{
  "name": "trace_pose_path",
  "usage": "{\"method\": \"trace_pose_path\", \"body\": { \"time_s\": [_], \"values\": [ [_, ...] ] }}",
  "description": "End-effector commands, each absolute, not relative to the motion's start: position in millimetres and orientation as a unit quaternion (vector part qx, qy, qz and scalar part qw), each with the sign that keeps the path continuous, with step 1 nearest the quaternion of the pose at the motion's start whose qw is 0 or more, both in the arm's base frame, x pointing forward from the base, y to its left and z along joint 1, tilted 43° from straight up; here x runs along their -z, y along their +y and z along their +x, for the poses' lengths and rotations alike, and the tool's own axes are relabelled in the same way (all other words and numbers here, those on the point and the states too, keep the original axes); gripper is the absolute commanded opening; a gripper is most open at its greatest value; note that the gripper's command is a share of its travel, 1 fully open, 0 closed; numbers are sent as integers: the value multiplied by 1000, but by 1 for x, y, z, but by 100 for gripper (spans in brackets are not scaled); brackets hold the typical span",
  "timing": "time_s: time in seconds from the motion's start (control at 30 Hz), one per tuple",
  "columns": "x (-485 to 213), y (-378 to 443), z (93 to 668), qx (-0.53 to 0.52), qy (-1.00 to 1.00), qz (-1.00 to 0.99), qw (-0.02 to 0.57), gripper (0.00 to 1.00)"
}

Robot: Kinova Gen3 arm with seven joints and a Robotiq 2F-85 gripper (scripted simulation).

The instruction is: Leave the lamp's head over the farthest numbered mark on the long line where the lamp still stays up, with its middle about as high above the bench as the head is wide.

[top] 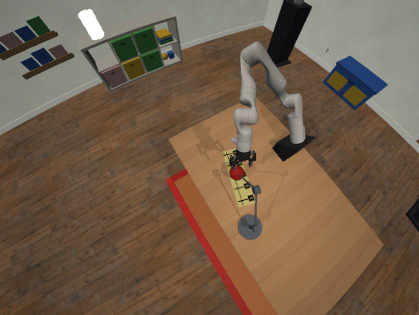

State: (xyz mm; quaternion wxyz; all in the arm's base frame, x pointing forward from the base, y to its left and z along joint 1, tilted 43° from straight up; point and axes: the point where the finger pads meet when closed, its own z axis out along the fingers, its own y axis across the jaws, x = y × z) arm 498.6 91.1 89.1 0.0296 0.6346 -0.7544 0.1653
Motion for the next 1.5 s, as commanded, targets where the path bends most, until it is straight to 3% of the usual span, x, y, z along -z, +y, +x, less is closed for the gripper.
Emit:
{"method": "trace_pose_path", "body": {
  "time_s": [0.0,1.47],
  "values": [
    [-83,90,498,-164,-754,635,32,100],
    [-9,75,510,-165,-750,640,32,100]
  ]
}}
